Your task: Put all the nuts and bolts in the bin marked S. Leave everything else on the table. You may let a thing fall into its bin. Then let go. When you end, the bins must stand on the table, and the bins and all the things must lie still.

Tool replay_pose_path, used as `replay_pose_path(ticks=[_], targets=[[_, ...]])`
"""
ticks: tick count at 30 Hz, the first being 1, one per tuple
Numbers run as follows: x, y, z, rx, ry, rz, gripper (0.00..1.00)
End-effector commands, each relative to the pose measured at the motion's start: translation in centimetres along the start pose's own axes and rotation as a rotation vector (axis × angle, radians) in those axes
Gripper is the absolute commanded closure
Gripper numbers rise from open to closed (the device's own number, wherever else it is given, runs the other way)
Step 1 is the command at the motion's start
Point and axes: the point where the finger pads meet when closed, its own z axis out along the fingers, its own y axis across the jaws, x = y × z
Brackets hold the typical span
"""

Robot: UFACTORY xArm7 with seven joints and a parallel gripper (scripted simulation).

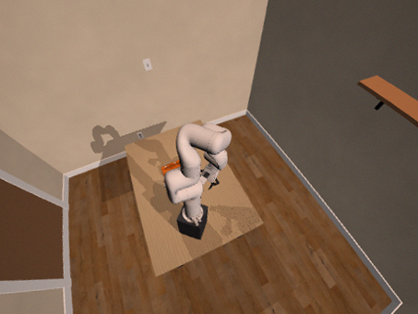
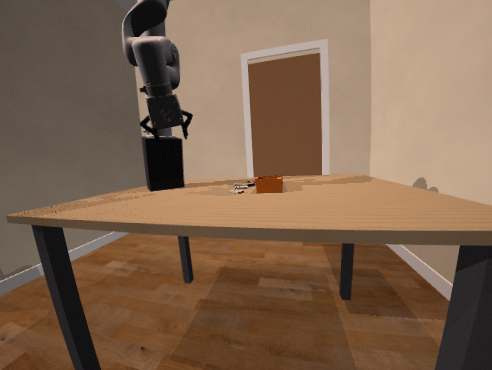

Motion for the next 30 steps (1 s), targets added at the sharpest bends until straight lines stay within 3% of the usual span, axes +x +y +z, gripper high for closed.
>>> replay_pose_path(ticks=[1, 17, 18, 22, 24, 30], targets=[[-0.1, 0.0, -0.1, 0.0, -0.002, 0.0, 0.0], [-0.1, 0.0, -0.1, 0.0, -0.002, 0.0, 0.0], [0.4, 0.2, -0.7, 0.0, -0.002, 0.0, 0.93], [0.6, 1.1, -1.1, -0.012, -0.014, 0.047, 0.93], [-0.6, 0.6, -1.0, 0.014, -0.013, -0.05, 0.93], [-0.6, 0.6, -1.0, 0.069, -0.012, -0.255, 0.93]])
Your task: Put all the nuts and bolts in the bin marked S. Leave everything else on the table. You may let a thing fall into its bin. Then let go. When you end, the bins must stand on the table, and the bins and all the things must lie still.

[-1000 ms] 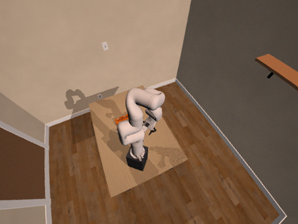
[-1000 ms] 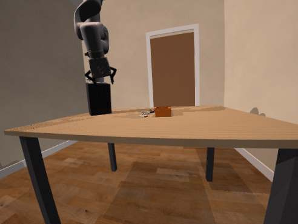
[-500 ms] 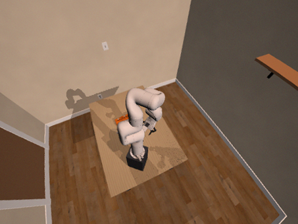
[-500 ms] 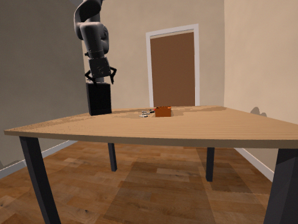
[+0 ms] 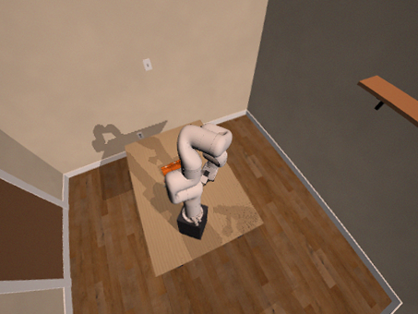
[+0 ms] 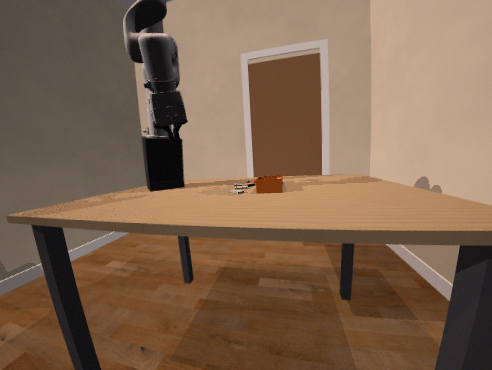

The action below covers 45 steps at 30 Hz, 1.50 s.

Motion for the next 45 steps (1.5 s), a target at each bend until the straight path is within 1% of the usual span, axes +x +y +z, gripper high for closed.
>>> replay_pose_path(ticks=[1, 2, 4, 5, 6, 19, 21, 22, 23, 24, 25, 28, 29, 32, 33, 36, 38, 39, 41, 42, 45], targets=[[-0.7, 0.2, -0.1, 0.033, -0.002, -0.154, 0.93], [-0.7, 0.2, -0.1, 0.043, -0.003, -0.188, 0.93], [-0.7, 0.2, -0.1, 0.043, -0.003, -0.188, 0.93], [-1.2, 0.5, -0.2, 0.064, -0.003, -0.269, 0.93], [-1.2, 0.5, -0.2, 0.075, -0.004, -0.31, 0.93], [-2.8, 1.8, -0.5, 0.192, 0.008, -0.748, 0.93], [-2.8, 1.8, -0.5, 0.192, 0.008, -0.748, 0.93], [-3.3, 2.3, -0.6, 0.212, 0.013, -0.832, 0.93], [-3.3, 2.3, -0.6, 0.223, 0.016, -0.872, 0.93], [-3.3, 2.3, -0.6, 0.229, 0.017, -0.894, 0.93], [-3.8, 2.9, -0.7, 0.237, 0.02, -0.924, 0.93], [-3.8, 2.9, -0.7, 0.263, 0.029, -1.032, 0.93], [-4.3, 3.6, -0.7, 0.272, 0.033, -1.067, 0.93], [-4.3, 3.6, -0.7, 0.297, 0.044, -1.17, 0.93], [-4.8, 4.3, -0.8, 0.306, 0.048, -1.206, 0.93], [-4.8, 4.3, -0.8, 0.331, 0.061, -1.309, 0.93], [-4.8, 4.3, -0.8, 0.331, 0.061, -1.309, 0.93], [-5.2, 5.0, -0.8, 0.344, 0.069, -1.365, 0.93], [-5.3, 5.1, -0.8, 0.364, 0.081, -1.451, 0.93], [-5.6, 5.8, -0.8, 0.371, 0.085, -1.477, 0.93], [-5.7, 5.9, -0.8, 0.395, 0.102, -1.582, 0.93]])
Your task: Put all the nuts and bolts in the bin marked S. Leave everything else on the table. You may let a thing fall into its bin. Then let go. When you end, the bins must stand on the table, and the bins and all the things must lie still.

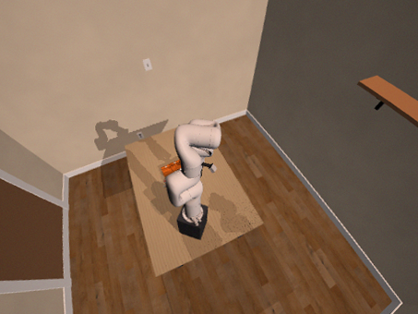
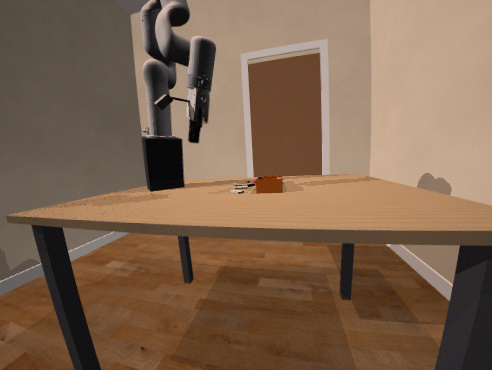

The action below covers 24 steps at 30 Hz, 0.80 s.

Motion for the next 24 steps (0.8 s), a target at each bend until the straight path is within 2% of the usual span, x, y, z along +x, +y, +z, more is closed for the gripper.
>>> replay_pose_path(ticks=[1, 8, 10, 13, 17, 24], targets=[[-1.2, -0.6, -0.3, 0.026, 0.011, -0.155, 0.93], [-2.3, -0.9, -0.5, 0.064, 0.04, -0.394, 0.93], [-2.3, -0.9, -0.5, 0.064, 0.04, -0.394, 0.93], [-4.1, -1.3, -0.9, 0.086, 0.059, -0.539, 0.93], [-4.3, -1.3, -0.9, 0.104, 0.077, -0.668, 0.93], [-6.6, -1.5, -1.3, 0.137, 0.115, -0.915, 0.93]])
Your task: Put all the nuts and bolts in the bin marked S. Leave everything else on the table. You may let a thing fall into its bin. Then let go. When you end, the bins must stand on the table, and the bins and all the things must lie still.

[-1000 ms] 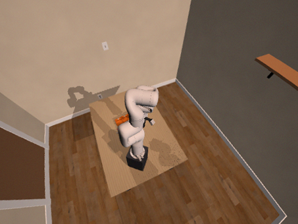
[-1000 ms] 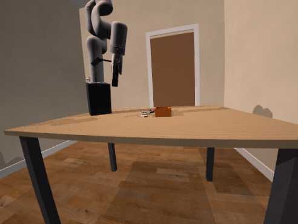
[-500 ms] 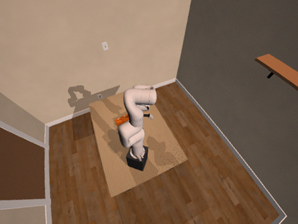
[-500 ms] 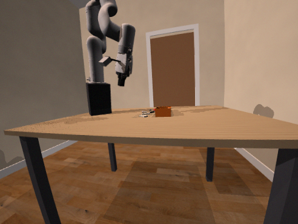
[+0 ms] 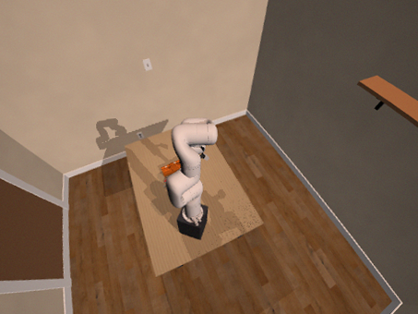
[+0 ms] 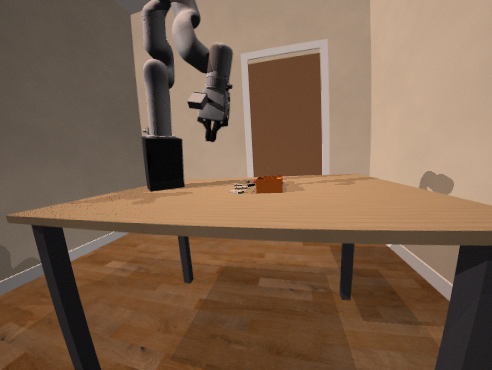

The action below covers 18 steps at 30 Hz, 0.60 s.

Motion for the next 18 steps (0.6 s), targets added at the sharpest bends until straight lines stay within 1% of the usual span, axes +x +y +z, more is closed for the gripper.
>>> replay_pose_path(ticks=[1, 3, 6, 7, 10, 12, 14, 16, 18], targets=[[-0.5, -0.8, -0.2, 0.021, 0.013, -0.149, 0.93], [-0.5, -0.8, -0.2, 0.021, 0.013, -0.149, 0.93], [-1.9, -2.3, -0.6, 0.038, 0.034, -0.296, 0.93], [-2.2, -2.6, -0.7, 0.04, 0.039, -0.32, 0.93], [-2.2, -2.6, -0.7, 0.052, 0.053, -0.426, 0.93], [-3.2, -3.4, -1.0, 0.059, 0.065, -0.5, 0.93], [-3.2, -3.4, -1.0, 0.066, 0.074, -0.565, 0.93], [-4.2, -4.2, -1.3, 0.072, 0.086, -0.639, 0.93], [-4.2, -4.2, -1.3, 0.079, 0.095, -0.703, 0.93]])
